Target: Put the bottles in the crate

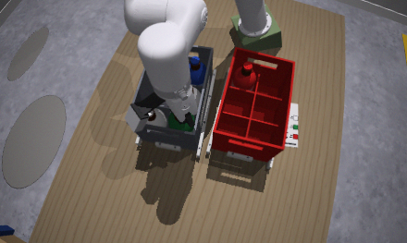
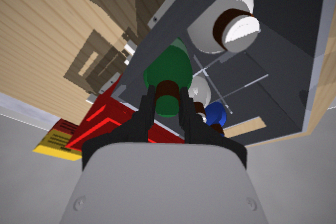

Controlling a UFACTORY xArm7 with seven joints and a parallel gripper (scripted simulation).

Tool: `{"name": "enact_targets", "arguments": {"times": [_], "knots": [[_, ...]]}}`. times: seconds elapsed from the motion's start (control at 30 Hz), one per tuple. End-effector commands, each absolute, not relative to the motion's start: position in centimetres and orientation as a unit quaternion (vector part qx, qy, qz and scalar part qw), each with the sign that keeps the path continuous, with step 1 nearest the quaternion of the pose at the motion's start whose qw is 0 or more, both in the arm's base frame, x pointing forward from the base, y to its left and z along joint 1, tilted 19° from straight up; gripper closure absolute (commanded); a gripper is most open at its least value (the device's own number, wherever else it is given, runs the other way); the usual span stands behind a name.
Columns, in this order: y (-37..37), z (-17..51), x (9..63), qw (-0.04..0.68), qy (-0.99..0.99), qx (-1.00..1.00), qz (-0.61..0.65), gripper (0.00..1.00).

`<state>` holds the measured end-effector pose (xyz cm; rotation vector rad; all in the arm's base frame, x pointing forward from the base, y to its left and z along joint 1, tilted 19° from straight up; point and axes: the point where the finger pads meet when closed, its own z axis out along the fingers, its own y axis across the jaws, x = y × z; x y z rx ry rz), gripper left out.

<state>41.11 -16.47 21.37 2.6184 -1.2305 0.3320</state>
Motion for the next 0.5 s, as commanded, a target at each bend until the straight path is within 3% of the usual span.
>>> {"name": "enact_targets", "arguments": {"times": [0.0,0.47], "knots": [[-16.2,22.4,41.2,0.114,-0.419,0.893,0.116,1.0],[-15.6,24.3,40.9,0.114,-0.419,0.893,0.116,1.0]]}}
